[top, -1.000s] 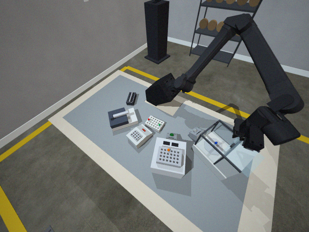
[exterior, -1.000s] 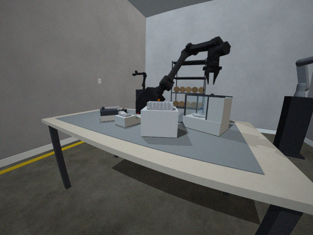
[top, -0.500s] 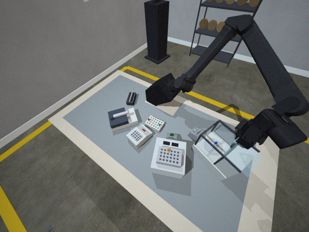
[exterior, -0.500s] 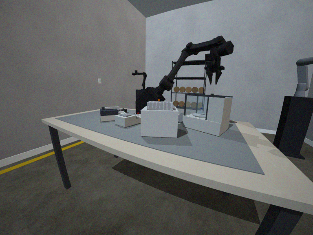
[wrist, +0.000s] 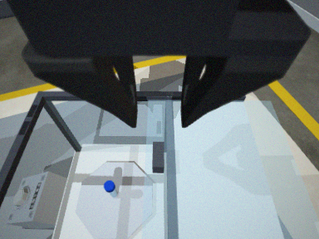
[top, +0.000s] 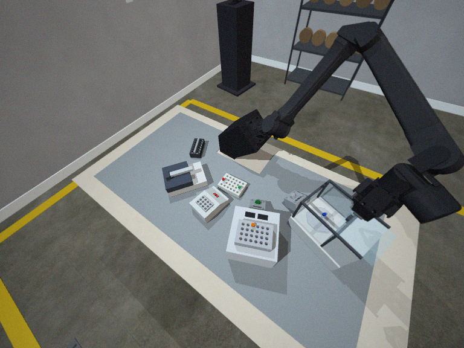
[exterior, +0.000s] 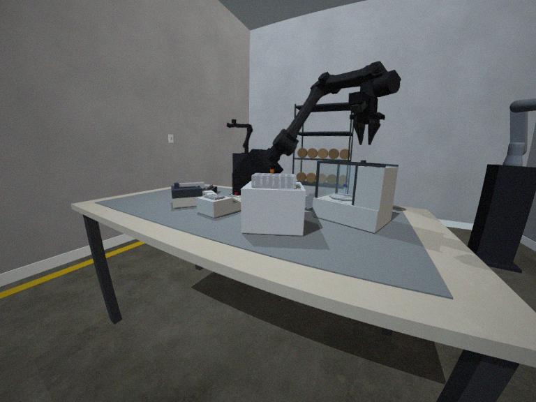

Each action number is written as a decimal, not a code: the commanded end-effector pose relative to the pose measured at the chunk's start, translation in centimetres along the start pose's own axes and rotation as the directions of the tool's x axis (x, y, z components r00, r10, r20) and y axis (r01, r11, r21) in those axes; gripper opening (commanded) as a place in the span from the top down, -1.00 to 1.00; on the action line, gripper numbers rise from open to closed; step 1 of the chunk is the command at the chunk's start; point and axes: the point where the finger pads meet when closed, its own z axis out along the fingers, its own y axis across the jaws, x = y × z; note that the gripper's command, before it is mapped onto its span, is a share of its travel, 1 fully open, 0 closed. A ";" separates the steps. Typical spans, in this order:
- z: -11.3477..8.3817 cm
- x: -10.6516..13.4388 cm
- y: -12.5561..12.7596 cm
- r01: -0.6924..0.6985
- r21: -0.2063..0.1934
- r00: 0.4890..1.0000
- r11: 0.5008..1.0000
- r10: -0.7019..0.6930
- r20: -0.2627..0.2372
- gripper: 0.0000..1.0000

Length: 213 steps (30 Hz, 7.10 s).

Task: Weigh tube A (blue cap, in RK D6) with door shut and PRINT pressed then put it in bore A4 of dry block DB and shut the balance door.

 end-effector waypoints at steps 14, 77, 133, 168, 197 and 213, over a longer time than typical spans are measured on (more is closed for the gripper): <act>-2.3 1.4 2.0 0.031 -0.051 0.999 0.998 -0.030 0.018 0.40; 6.5 0.2 0.3 -0.006 0.002 1.000 1.000 0.006 -0.003 0.40; 4.9 0.3 1.2 0.011 -0.028 1.000 1.000 -0.011 0.011 0.88; 4.9 0.3 1.2 0.011 -0.028 1.000 1.000 -0.011 0.011 0.88; 4.9 0.1 -1.6 0.013 -0.031 1.000 0.999 -0.012 0.017 0.88; 5.0 0.1 -3.0 0.012 -0.029 1.000 1.000 -0.012 0.017 0.88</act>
